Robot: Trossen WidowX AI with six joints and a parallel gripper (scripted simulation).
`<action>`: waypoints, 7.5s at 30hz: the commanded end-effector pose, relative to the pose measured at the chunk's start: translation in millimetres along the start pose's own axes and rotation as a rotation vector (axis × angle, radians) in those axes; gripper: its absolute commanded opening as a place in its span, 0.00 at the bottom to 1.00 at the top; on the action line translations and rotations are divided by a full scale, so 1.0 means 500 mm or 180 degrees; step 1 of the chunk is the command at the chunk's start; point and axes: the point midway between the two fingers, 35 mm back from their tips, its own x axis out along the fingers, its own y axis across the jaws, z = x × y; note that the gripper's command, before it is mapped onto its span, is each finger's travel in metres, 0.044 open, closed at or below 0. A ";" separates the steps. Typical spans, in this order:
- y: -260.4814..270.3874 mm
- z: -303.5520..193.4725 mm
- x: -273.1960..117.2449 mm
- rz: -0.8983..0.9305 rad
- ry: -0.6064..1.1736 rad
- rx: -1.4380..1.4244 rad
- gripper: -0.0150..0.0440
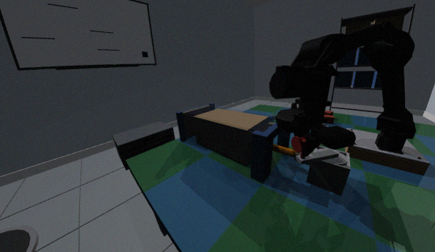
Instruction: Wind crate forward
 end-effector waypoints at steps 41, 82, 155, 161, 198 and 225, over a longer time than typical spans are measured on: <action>0.142 -0.057 -0.003 0.0109 0.0043 -0.0082 0.25; 0.199 -0.148 -0.005 0.0117 0.0055 -0.0083 0.25; 0.160 -0.333 -0.005 0.0113 0.0077 -0.0083 0.25; 0.149 -0.344 -0.005 0.0112 0.0078 -0.0083 0.25; 0.031 -0.402 -0.002 0.0095 0.0085 -0.0083 0.25; -0.041 -0.398 0.000 0.0085 0.0085 -0.0083 0.25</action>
